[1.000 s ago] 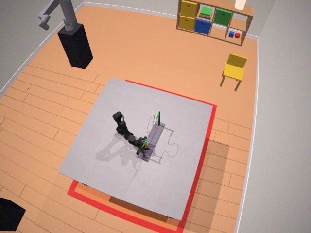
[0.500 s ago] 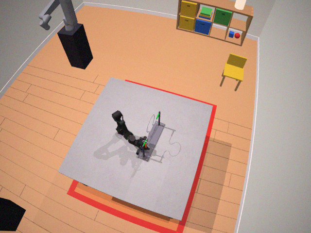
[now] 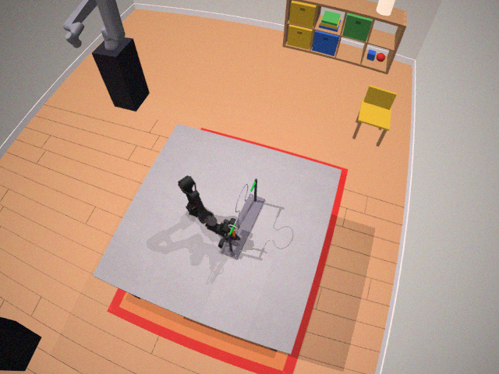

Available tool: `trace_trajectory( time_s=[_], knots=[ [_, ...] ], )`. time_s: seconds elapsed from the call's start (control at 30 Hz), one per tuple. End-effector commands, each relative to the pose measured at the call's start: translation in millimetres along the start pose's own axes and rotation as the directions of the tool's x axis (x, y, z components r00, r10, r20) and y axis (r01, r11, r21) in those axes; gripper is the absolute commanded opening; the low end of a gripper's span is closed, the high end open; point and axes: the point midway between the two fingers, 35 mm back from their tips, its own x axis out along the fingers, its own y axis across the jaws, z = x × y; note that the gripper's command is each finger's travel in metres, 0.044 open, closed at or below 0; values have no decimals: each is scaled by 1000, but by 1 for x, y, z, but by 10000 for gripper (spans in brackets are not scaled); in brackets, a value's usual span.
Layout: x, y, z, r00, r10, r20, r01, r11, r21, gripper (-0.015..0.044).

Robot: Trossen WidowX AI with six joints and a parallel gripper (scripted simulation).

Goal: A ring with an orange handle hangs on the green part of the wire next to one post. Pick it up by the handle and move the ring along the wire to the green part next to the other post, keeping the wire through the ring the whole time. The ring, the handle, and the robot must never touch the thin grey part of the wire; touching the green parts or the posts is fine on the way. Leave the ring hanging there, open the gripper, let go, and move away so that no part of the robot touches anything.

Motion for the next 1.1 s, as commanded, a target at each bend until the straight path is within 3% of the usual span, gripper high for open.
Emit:
trace_trajectory(
  time_s=[0.0,1.07],
  knots=[
    [0,0,2,1000,2,5,-2,1000,-1,-150],
    [0,7,3,1000,3,3,-3,1000,1,-150]
  ],
)
